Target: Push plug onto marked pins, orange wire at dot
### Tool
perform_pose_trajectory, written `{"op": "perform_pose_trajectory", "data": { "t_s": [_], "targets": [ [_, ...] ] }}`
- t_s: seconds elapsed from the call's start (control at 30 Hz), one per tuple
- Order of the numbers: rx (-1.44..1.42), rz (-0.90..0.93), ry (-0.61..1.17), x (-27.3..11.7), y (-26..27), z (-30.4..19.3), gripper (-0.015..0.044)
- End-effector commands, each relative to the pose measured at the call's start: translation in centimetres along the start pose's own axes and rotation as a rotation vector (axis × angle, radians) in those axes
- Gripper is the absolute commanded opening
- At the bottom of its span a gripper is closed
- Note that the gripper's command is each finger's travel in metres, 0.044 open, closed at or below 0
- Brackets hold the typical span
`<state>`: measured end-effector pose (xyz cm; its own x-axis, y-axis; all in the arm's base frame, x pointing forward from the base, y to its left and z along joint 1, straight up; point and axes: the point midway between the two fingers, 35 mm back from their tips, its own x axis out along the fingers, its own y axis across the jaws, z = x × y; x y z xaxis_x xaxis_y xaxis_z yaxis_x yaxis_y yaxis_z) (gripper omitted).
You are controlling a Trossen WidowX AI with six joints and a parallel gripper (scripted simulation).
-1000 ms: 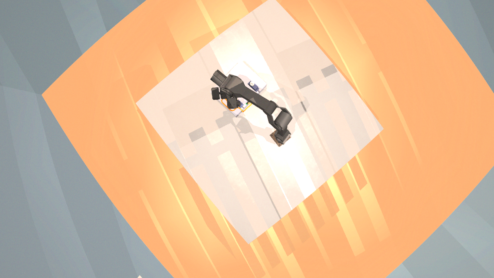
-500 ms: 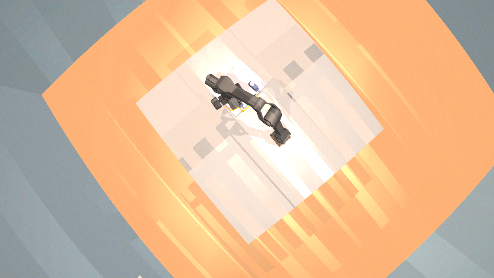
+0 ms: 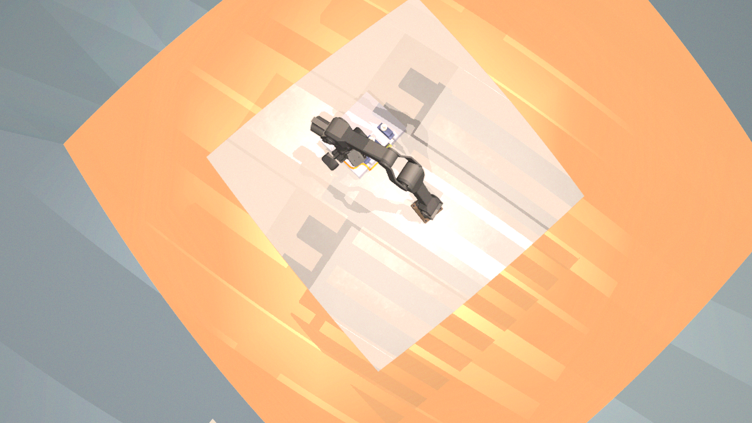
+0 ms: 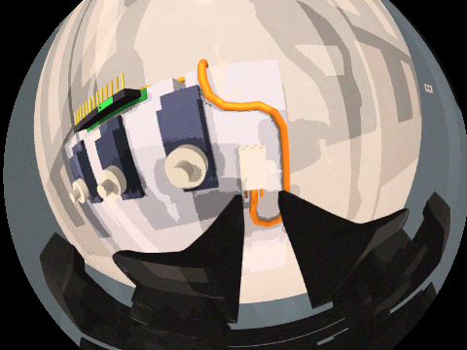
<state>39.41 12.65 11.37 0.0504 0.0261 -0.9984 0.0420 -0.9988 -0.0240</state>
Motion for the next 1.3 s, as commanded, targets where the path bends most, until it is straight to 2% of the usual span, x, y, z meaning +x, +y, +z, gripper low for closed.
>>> {"op": "perform_pose_trajectory", "data": {
  "t_s": [0.0, 0.5, 0.6, 0.8, 1.27],
  "targets": [
    [-0.007, 0.005, -0.010, 1.4, 0.1, 0.2, 0.0115],
    [-0.007, 0.005, -0.010, 2.9, 0.1, 0.2, 0.0115],
    [-0.007, 0.005, -0.010, 2.9, 0.1, 0.2, 0.0036],
    [-0.007, 0.005, -0.010, 2.8, 0.1, 0.2, 0.0000],
    [-0.007, 0.005, -0.010, -2.7, 0.0, 0.2, 0.0000]
  ]
}}
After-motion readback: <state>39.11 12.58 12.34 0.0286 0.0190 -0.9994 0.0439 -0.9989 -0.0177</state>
